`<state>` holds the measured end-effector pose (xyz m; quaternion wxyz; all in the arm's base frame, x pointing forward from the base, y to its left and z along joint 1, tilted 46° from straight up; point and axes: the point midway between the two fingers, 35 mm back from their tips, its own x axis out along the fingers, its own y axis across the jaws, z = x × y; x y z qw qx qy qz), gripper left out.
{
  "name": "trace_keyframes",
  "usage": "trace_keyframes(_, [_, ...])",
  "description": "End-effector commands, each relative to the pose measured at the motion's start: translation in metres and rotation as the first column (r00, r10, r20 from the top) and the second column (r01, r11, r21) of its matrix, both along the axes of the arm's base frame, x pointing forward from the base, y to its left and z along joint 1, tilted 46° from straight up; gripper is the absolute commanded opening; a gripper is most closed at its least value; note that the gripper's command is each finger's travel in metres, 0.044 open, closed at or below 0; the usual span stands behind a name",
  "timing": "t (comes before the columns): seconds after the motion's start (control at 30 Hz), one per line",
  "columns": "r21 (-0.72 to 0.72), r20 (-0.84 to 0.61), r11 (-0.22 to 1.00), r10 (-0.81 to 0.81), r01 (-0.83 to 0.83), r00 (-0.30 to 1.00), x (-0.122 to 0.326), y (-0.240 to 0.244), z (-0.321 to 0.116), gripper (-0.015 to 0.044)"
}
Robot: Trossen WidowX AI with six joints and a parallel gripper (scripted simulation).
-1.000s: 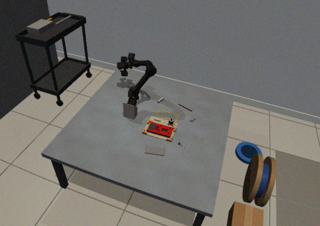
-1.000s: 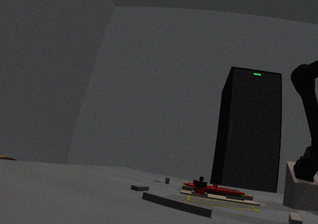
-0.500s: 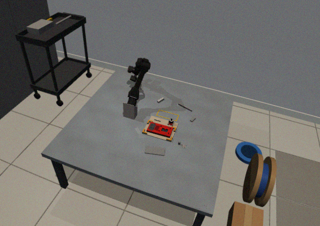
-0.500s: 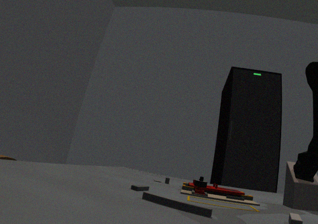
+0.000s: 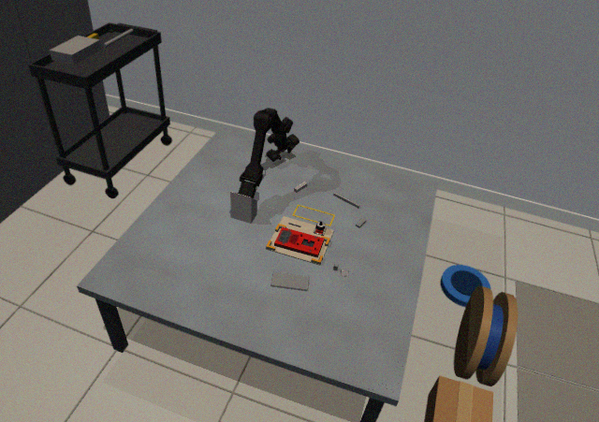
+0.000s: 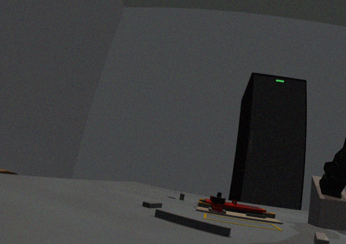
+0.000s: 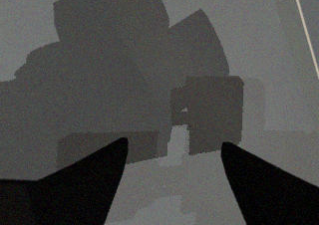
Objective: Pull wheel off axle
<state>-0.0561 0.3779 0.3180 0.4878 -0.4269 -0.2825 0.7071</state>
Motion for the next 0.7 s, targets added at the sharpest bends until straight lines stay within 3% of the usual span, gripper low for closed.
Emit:
trace_keyframes(0.0, [-0.041,-0.096,0.991,-0.131,0.127,0.987,0.044,0.010,-0.003,0.0300])
trace_keyframes(0.37, [-0.267,-0.288,0.861,-0.500,0.433,0.816,0.187,0.007,-0.044,0.0300])
trace_keyframes(0.67, [-0.565,-0.381,0.647,-0.755,0.512,0.534,0.292,-0.040,-0.115,0.0300])
